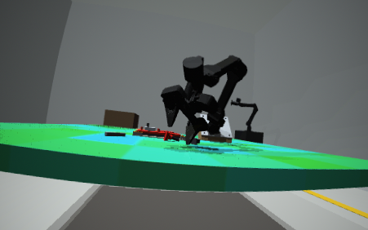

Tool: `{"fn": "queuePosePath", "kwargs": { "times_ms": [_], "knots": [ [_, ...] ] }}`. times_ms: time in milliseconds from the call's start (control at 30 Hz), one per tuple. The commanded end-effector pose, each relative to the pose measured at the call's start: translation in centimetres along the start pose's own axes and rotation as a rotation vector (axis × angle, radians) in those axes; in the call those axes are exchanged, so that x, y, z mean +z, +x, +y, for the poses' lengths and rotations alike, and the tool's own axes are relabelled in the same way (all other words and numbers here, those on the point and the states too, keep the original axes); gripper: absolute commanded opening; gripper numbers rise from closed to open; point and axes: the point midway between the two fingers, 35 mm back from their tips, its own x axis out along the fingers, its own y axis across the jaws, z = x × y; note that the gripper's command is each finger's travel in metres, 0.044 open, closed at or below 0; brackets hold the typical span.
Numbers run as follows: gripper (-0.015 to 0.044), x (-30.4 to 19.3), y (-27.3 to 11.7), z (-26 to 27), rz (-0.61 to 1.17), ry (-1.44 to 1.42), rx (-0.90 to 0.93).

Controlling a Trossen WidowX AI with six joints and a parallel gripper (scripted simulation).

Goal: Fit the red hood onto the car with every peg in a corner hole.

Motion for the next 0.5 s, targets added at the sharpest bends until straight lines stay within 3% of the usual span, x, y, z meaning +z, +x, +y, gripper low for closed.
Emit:
{"fn": "queuePosePath", "kwargs": {
  "times_ms": [0,467],
  "knots": [
    [0.0440,-5.8,-0.2,-0.6,0.151,0.161,-0.004],
    [0.0440,-26.1,-6.6,2.3,0.632,0.867,-0.058]
  ]
}}
